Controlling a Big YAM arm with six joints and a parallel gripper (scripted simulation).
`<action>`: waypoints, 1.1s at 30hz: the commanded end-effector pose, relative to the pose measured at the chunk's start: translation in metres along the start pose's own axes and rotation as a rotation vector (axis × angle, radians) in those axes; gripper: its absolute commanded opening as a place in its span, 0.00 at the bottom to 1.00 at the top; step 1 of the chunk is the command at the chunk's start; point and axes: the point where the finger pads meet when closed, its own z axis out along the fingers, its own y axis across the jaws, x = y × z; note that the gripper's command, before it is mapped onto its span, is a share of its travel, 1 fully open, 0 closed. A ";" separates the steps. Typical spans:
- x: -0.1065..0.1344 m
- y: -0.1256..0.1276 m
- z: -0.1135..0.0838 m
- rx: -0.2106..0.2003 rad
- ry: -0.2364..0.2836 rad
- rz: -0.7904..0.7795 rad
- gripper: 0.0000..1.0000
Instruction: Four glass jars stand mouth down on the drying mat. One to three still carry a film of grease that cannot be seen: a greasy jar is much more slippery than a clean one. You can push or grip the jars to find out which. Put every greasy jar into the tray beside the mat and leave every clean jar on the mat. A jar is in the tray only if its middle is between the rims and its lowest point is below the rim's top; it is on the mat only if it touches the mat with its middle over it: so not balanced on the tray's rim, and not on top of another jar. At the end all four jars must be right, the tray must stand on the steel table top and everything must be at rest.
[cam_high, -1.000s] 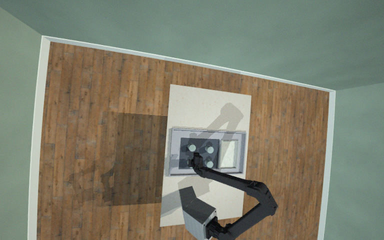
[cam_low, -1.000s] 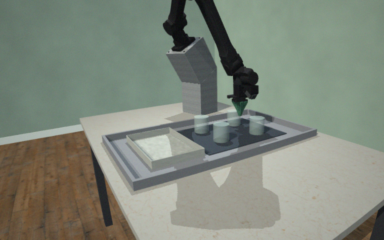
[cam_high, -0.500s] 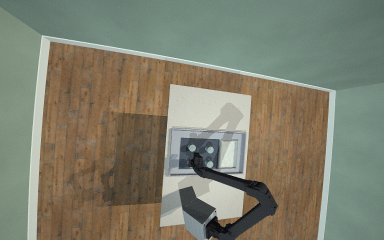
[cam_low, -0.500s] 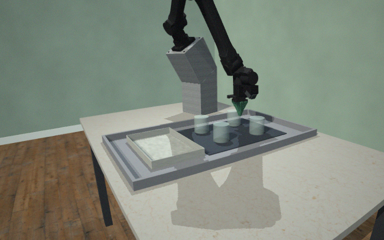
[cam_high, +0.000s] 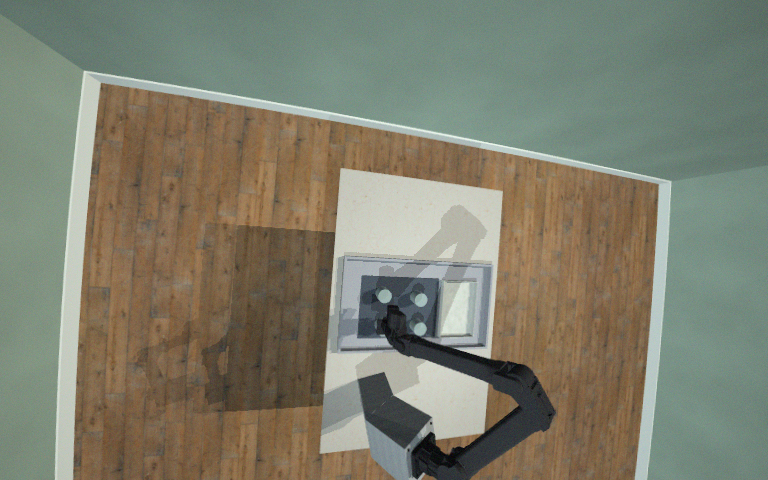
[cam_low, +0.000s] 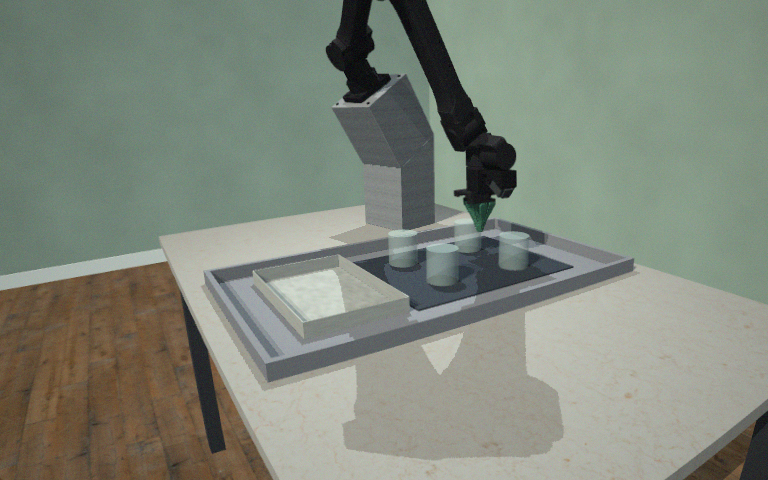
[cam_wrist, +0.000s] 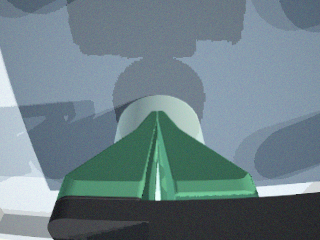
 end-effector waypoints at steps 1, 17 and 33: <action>0.030 -0.004 0.003 0.000 0.048 -0.026 0.00; 0.032 -0.004 0.003 0.000 0.048 -0.026 0.00; 0.034 -0.004 0.003 0.000 0.048 -0.026 0.00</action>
